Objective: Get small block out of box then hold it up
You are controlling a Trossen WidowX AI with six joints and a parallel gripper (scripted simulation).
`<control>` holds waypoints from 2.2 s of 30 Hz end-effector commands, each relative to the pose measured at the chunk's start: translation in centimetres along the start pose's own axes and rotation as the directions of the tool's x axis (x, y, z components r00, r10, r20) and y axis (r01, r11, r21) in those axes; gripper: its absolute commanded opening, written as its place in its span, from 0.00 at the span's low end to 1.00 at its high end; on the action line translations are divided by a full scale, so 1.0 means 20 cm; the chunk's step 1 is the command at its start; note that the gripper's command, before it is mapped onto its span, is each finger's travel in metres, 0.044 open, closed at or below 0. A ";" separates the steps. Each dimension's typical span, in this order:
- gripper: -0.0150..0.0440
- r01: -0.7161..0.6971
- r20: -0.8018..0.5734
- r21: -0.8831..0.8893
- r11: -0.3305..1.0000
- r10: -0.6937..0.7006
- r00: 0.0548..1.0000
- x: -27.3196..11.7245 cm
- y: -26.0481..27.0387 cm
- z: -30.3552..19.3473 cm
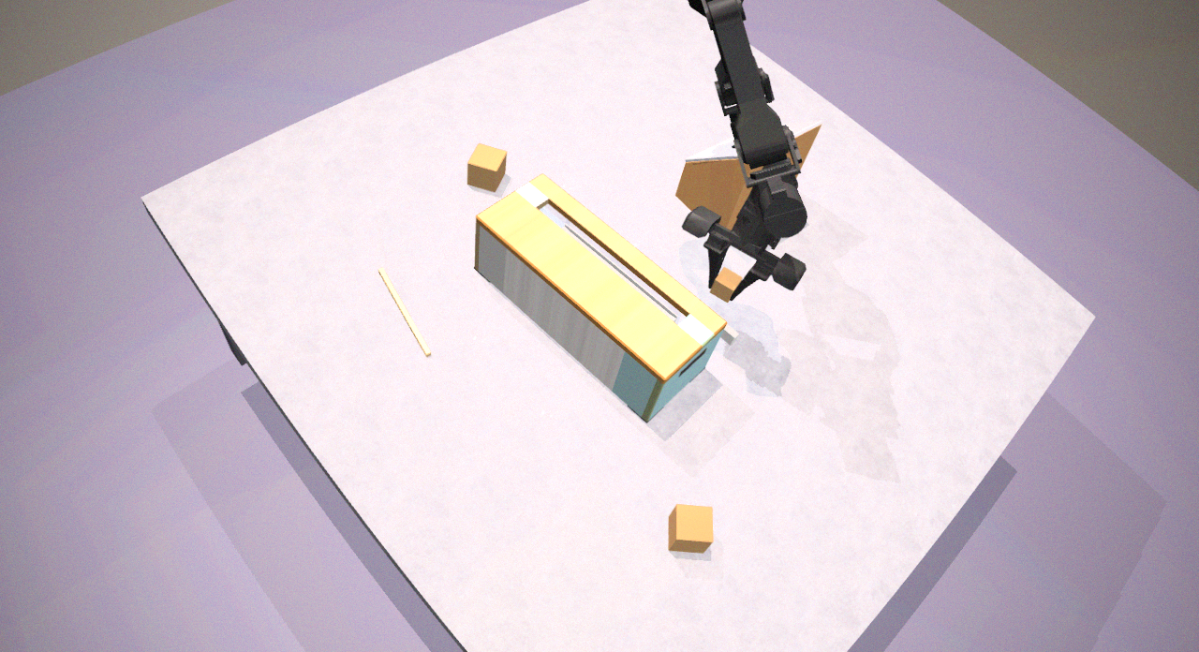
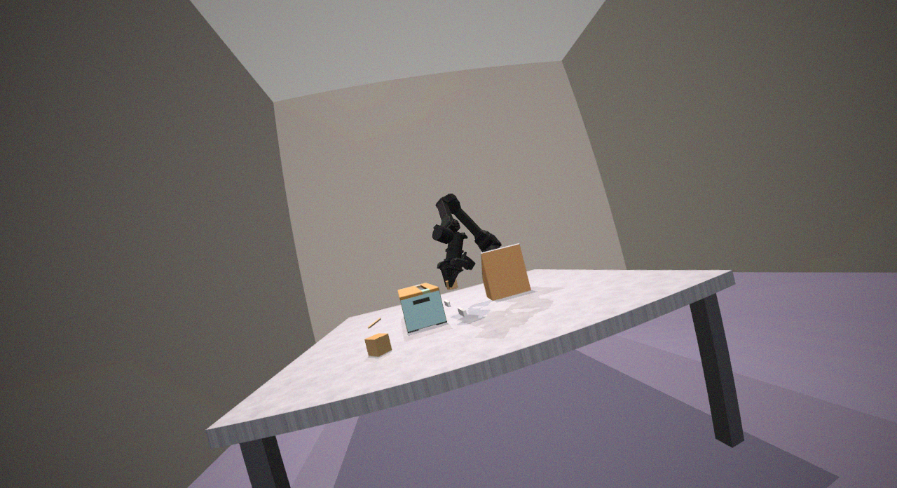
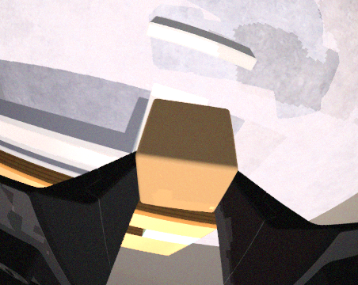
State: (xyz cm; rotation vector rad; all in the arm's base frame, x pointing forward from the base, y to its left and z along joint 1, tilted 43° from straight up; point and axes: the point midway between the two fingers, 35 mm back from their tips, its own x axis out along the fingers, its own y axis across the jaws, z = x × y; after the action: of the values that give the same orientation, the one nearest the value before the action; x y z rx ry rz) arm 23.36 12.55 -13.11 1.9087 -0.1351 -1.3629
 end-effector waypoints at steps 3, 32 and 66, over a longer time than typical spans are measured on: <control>0.25 0.033 -0.017 -0.070 0.997 -0.034 0.999 -0.09 0.02 -0.01; 0.25 0.105 -0.057 -0.256 0.961 -0.123 0.991 -0.32 0.10 0.02; 0.25 0.105 -0.057 -0.256 0.961 -0.123 0.991 -0.32 0.10 0.02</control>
State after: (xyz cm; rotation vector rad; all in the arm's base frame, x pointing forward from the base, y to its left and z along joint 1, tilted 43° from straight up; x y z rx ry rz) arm 21.07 14.12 -7.12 1.7750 0.1723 -1.3146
